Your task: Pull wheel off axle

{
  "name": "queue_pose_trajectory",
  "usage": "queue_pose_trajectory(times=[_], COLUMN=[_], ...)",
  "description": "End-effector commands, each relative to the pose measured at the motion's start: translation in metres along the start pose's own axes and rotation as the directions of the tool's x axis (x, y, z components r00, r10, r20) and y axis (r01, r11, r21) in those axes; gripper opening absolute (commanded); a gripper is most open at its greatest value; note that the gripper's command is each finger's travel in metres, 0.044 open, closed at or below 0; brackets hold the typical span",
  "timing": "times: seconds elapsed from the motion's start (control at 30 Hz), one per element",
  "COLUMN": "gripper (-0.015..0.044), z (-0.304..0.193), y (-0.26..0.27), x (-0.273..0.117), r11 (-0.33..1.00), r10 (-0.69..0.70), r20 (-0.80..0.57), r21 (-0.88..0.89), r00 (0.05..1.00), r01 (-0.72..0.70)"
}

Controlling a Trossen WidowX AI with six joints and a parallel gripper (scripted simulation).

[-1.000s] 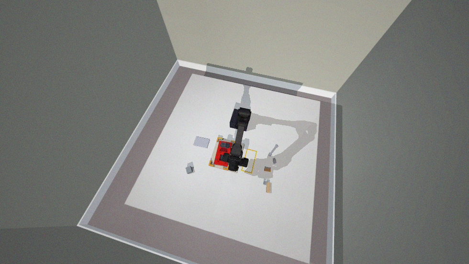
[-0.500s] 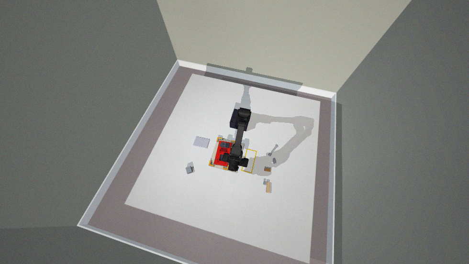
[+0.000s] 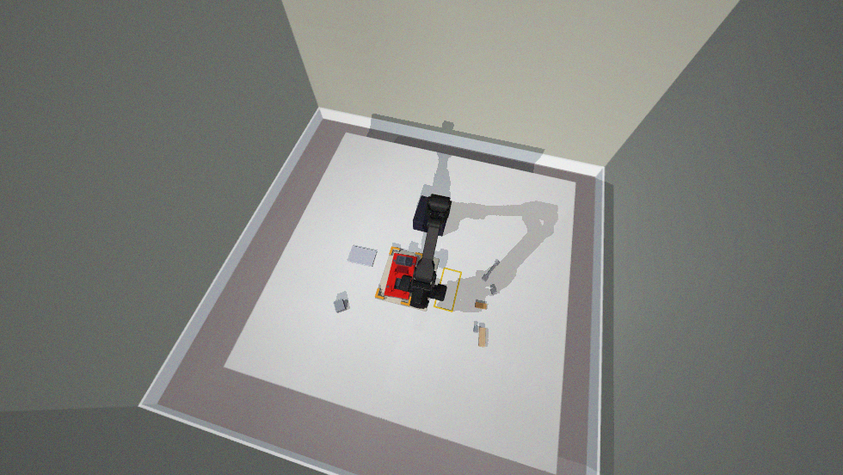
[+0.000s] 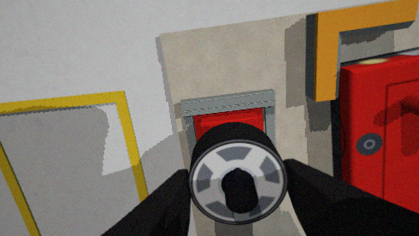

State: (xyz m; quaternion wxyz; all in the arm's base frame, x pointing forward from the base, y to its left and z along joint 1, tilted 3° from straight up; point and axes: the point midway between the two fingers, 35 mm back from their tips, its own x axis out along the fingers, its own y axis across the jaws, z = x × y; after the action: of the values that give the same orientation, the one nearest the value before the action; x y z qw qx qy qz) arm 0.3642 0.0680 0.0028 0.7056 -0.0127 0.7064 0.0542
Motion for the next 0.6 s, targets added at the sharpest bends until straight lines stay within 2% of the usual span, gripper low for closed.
queue_pose_trajectory(times=[0.0, 0.57], gripper=[0.0, 0.0], z=[-0.001, -0.001], y=[-0.0002, -0.0001], x=[-0.0087, -0.0143], r11=[1.0, 1.0], r10=[-0.002, -0.002], r20=[0.003, 0.004], r21=[0.0, 0.001], r00=[1.0, 1.0], r01=[0.002, 0.002])
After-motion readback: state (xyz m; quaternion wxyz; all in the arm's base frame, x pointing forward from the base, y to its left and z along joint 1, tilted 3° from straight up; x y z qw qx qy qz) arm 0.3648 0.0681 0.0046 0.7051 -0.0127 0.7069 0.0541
